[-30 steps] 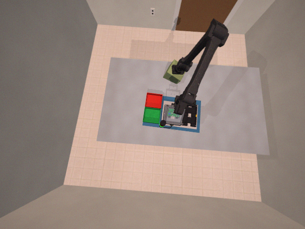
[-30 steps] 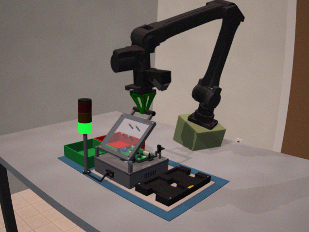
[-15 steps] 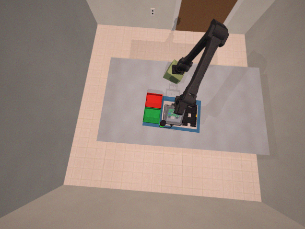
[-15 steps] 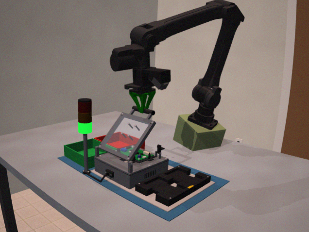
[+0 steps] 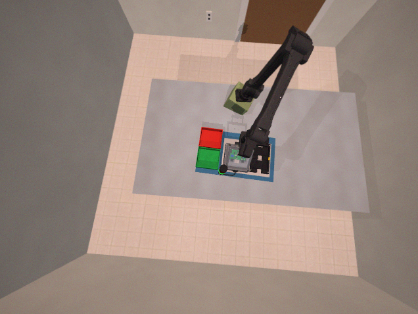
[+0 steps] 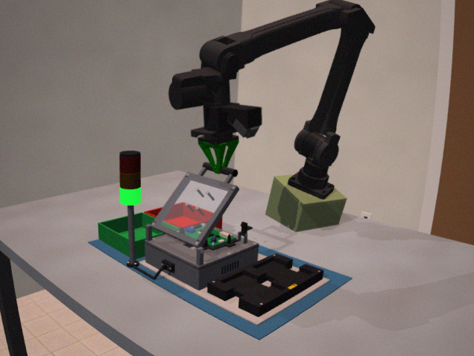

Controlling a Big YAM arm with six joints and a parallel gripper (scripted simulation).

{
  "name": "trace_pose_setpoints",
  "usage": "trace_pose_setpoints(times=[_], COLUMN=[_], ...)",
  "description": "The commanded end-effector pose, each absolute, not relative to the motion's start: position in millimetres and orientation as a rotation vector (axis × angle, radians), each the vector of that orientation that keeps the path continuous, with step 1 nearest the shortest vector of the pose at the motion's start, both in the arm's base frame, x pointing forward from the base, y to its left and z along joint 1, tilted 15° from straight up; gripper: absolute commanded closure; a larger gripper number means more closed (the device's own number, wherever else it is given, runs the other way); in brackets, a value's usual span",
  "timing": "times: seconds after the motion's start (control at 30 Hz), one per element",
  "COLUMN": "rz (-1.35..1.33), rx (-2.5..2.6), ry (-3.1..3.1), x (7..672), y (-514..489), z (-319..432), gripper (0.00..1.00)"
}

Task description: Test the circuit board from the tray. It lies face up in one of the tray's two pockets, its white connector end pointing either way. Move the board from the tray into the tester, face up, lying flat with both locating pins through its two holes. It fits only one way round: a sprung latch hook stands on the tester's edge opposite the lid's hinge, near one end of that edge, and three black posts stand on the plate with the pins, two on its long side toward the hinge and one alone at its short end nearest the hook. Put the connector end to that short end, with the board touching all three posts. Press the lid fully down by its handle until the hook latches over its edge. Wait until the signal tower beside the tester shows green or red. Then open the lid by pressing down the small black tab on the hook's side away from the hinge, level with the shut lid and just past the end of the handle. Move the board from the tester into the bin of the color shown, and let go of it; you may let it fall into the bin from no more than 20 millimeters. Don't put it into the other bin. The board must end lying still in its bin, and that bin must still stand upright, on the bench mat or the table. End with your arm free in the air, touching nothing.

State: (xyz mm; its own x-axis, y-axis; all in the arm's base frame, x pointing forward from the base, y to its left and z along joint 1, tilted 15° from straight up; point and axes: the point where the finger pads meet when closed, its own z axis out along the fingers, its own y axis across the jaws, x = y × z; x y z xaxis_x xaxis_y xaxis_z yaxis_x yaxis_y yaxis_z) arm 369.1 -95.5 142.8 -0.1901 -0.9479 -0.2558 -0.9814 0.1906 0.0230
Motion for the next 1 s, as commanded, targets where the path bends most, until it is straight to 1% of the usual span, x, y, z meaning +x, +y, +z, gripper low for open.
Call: trace_pose_setpoints(times=[0.0,0.97], rz=[0.045,0.045], rx=[-1.805,-1.806], ry=[2.215,2.214], x=[426.9,429.5], y=[-121.9,-122.1], z=[193.9,195.8], gripper=[1.00,1.00])
